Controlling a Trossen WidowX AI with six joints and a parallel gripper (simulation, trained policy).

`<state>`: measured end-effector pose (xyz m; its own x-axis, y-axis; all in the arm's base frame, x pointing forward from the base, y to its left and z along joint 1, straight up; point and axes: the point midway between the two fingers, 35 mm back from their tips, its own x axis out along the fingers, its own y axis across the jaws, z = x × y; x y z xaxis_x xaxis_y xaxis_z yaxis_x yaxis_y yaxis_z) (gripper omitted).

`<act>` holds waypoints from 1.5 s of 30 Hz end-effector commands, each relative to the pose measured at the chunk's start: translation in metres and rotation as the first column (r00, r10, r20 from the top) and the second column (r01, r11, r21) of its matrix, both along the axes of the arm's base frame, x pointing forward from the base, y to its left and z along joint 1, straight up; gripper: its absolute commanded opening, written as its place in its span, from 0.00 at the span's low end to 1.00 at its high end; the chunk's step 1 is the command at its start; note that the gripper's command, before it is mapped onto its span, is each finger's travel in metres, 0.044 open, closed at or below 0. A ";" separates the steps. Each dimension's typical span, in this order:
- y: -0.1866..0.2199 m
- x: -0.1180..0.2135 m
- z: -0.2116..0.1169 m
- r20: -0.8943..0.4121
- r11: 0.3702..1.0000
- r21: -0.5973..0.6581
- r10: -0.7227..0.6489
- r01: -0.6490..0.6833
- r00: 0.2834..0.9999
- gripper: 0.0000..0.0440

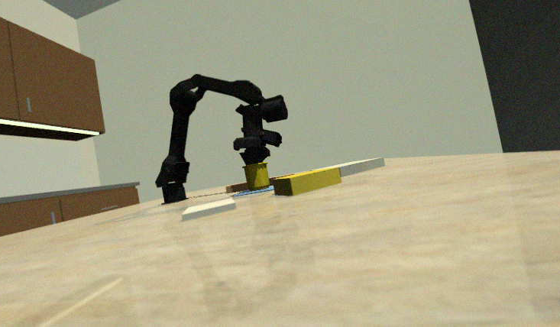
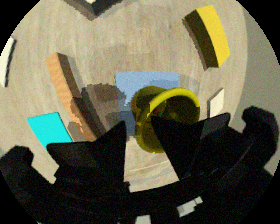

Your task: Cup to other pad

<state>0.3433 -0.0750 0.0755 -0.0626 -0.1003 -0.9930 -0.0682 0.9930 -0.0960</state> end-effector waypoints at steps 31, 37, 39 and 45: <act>0.028 -0.009 0.040 0.018 0.953 0.055 0.297 -0.298 0.955 0.00; 0.045 -0.006 0.050 0.043 0.940 0.049 0.335 -0.337 0.941 0.01; 0.051 -0.005 0.052 0.051 0.935 0.047 0.348 -0.351 0.936 0.01; 0.071 -0.002 0.057 0.076 0.921 0.038 0.384 -0.388 0.920 0.00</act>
